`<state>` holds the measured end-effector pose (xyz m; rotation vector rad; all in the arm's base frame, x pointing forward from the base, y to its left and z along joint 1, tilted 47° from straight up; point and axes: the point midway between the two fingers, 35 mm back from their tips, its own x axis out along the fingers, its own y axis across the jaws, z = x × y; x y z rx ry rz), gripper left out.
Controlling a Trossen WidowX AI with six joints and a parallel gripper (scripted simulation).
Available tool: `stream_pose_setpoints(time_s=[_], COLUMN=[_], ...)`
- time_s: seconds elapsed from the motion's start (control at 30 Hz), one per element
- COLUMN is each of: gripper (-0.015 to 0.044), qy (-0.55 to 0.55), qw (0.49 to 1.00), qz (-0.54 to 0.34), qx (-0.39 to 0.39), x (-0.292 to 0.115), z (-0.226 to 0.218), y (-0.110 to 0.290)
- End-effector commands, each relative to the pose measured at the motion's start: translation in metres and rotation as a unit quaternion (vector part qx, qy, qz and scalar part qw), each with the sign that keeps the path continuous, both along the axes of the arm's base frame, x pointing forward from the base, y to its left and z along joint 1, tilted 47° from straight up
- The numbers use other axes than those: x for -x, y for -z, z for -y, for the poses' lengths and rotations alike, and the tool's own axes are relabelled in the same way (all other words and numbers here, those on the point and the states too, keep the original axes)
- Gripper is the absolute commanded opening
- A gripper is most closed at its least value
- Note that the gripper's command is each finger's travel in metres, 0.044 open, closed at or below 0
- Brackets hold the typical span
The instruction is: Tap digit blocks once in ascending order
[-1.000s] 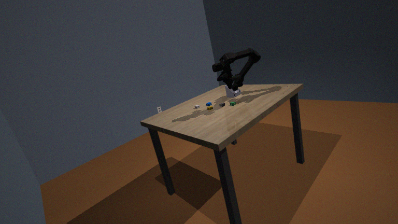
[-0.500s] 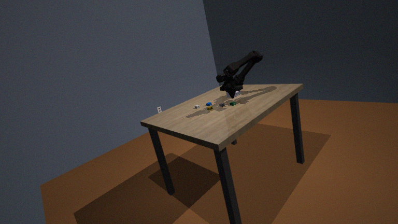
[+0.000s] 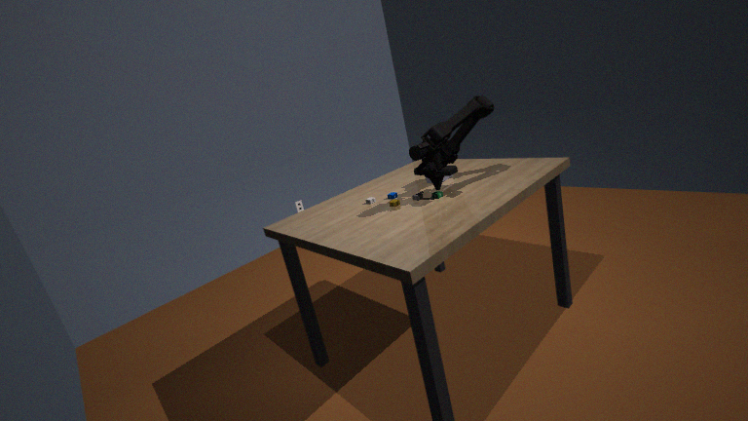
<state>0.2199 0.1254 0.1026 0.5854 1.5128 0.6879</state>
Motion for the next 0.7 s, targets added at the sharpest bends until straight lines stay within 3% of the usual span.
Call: stream_pose_setpoints(time_s=[0.0, 0.37, 0.67], gripper=[0.0020, 0.0020, 0.0020], qy=[0.001, 0.001, 0.001], qw=[1.000, 1.000, 1.000], qz=[-0.003, -0.003, -0.003], qx=[-0.002, -0.002, -0.001], x=[0.002, 0.003, 0.000], z=[-0.006, -0.011, 0.012], y=[0.005, 0.010, -0.012])
